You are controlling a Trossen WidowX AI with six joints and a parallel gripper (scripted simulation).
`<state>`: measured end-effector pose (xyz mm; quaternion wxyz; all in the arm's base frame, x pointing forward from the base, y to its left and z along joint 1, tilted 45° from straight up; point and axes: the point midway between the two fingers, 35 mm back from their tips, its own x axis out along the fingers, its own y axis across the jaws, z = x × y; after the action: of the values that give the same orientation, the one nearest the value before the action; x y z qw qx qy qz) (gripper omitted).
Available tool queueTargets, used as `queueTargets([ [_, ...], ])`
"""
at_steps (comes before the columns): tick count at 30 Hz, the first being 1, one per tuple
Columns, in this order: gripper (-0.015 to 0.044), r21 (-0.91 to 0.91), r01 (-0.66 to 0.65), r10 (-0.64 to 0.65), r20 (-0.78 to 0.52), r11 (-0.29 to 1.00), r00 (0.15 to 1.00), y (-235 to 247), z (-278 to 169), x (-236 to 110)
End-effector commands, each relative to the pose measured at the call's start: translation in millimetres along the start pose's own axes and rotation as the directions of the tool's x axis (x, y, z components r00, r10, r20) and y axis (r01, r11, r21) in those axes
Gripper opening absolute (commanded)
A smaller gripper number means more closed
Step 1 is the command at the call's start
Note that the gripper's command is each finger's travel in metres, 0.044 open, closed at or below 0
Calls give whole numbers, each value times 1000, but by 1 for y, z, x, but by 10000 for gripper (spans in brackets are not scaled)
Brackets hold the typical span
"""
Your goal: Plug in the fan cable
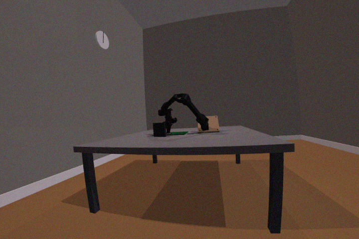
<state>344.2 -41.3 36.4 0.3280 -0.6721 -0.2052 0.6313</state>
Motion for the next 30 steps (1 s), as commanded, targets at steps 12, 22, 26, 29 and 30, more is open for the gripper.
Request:
queueTargets([
  [12, 184, -1, -1, 1, 0, 1000, 1000, 0, 0, 2],
  [22, 260, 0, -1, 1, 2, 1000, 1000, 1, -1, -43],
  [26, 260, 0, -1, 1, 3, 1000, 1000, 0, 0, -52],
  [29, 260, 1, -1, 1, 3, 1000, 1000, 1, 8, -54],
  [30, 260, 1, -2, 2, 4, 1000, 1000, 2, 17, -55],
])
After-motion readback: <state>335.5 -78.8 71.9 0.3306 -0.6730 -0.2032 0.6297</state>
